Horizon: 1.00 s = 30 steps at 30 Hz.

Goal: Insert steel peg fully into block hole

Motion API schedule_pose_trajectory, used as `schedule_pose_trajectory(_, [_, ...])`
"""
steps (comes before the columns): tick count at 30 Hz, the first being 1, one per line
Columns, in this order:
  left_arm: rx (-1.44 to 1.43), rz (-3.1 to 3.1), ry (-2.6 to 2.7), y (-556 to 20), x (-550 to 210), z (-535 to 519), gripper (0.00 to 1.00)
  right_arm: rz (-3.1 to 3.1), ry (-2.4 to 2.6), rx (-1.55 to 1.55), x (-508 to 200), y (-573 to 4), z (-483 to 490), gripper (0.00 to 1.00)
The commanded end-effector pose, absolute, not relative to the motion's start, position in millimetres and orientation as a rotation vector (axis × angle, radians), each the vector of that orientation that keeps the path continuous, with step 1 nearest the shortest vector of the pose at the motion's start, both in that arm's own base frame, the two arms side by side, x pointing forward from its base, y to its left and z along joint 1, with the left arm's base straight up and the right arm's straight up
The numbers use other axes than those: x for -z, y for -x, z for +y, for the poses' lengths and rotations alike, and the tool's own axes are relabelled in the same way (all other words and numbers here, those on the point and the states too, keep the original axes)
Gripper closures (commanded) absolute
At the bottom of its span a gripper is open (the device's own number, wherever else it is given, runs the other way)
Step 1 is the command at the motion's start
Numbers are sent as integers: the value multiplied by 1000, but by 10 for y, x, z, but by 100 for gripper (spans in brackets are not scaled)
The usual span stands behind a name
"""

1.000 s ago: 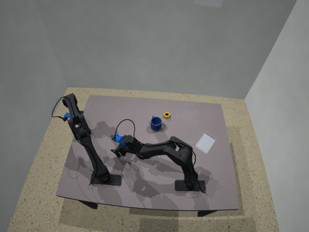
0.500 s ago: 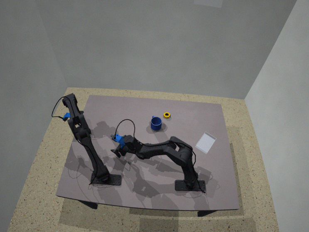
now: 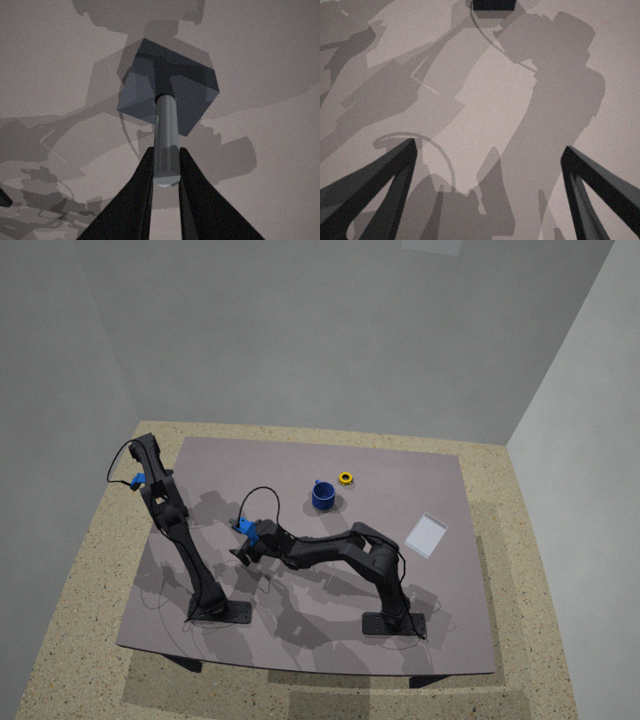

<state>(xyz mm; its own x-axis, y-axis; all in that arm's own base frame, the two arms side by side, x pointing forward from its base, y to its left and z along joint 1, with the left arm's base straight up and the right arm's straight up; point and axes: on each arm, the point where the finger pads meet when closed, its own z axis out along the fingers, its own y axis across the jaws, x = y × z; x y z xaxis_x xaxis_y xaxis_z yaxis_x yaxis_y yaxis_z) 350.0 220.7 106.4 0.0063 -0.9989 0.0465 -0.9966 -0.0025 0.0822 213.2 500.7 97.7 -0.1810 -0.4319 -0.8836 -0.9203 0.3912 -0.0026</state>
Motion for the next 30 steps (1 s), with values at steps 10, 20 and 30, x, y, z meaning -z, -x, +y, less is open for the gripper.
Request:
schedule_pose_trajectory(10, [42, -2176, -2175, -3517, -1216, 2178, 100, 1764, 1167, -718, -1072, -2151, 5026, 0])
schedule_pose_trajectory(20, [40, -2161, -2164, -3491, -1165, 2178, 100, 1764, 1167, -718, -1072, -2151, 5026, 0])
schedule_pose_trajectory(30, [49, -2154, -2155, -3493, -1043, 2170, 100, 1764, 1167, -718, -1072, -2151, 5026, 0])
